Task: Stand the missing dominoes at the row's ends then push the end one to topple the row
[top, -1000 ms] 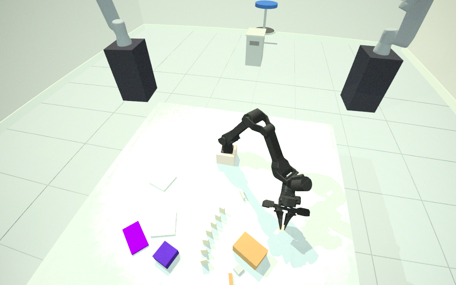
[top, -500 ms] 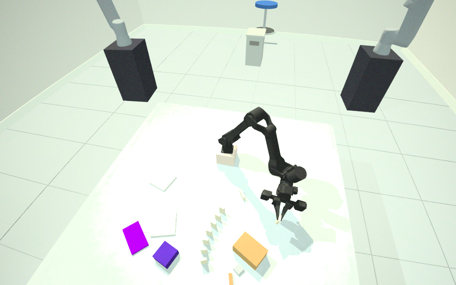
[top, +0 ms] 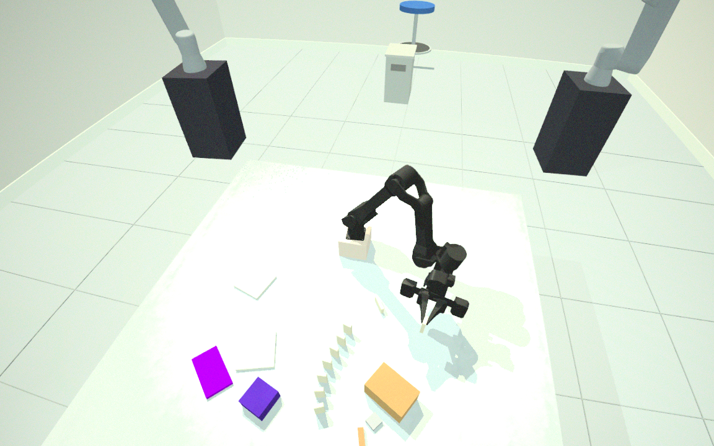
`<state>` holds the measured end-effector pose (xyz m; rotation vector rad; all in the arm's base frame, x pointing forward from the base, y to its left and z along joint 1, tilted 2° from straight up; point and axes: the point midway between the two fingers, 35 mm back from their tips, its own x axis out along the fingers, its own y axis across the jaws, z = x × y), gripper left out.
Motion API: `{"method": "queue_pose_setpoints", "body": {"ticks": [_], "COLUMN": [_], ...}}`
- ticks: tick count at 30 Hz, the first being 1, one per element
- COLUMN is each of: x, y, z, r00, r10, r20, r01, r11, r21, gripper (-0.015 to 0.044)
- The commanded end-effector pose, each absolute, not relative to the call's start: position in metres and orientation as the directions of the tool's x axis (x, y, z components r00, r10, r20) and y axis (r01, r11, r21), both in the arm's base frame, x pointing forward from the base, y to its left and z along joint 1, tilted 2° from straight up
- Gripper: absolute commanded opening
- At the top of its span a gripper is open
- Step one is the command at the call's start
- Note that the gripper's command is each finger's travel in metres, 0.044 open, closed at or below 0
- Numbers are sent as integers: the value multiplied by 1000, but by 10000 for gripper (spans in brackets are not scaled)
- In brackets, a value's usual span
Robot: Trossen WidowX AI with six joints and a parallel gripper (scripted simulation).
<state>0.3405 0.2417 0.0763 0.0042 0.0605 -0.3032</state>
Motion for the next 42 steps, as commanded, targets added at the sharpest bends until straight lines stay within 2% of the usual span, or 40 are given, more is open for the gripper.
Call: {"method": "queue_pose_setpoints", "body": {"ticks": [1, 21, 42], "x": [327, 327, 331], "y": [231, 231, 235], "z": [78, 76, 3], "r00": [943, 942, 942], "r10": [-331, -333, -333], "r20": [-35, -34, -37], "r01": [332, 334, 334], "r11": [943, 943, 943], "r21": [14, 15, 1], "gripper": [30, 30, 30]}}
